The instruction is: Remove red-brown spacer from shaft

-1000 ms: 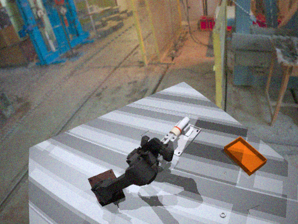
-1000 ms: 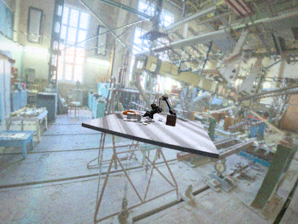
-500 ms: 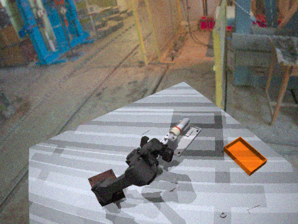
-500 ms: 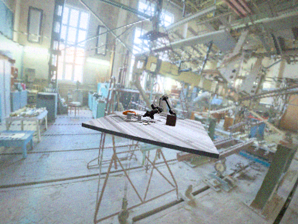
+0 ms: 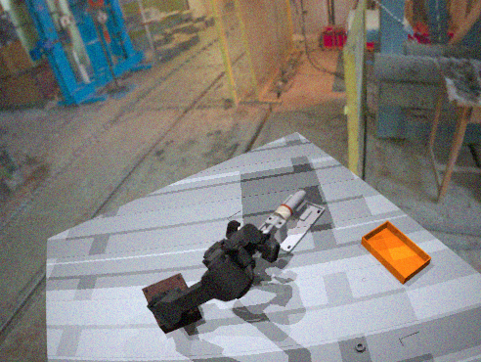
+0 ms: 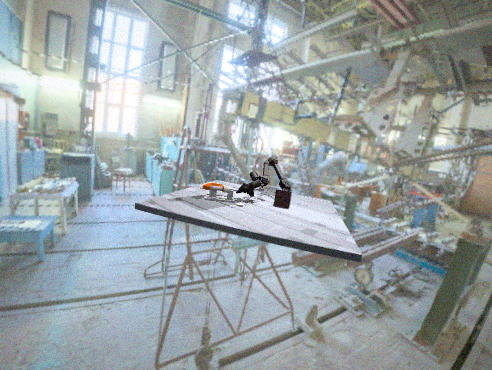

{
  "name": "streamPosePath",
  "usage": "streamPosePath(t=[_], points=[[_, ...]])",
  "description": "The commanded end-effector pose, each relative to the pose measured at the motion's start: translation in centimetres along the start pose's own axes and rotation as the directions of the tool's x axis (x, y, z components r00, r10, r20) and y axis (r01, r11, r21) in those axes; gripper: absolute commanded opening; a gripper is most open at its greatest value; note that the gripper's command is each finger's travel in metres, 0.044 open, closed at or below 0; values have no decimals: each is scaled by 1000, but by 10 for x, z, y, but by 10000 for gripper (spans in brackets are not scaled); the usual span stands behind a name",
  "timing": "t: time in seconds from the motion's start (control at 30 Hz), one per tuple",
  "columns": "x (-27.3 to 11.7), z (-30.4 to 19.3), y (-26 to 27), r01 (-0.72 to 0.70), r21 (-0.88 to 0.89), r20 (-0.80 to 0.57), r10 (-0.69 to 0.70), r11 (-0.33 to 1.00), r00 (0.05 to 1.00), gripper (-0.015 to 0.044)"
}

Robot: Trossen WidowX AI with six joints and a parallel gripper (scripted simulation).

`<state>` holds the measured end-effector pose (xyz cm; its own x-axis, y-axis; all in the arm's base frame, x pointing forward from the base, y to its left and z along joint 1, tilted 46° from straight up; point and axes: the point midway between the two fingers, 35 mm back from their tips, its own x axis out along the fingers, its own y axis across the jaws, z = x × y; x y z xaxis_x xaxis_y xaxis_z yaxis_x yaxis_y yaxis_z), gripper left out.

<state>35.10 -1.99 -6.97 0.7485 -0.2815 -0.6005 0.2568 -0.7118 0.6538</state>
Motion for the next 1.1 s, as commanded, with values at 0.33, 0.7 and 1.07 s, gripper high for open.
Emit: streamPosePath(t=[0.33, 0.7, 1.07], points=[[-2, 2, -1, 2, -5, 1, -2, 1000, 1000, 0], [-4, 3, -1, 2, -5, 1, -2, 1000, 1000, 0], [-5, 3, -1, 2, -5, 1, -2, 1000, 1000, 0]])
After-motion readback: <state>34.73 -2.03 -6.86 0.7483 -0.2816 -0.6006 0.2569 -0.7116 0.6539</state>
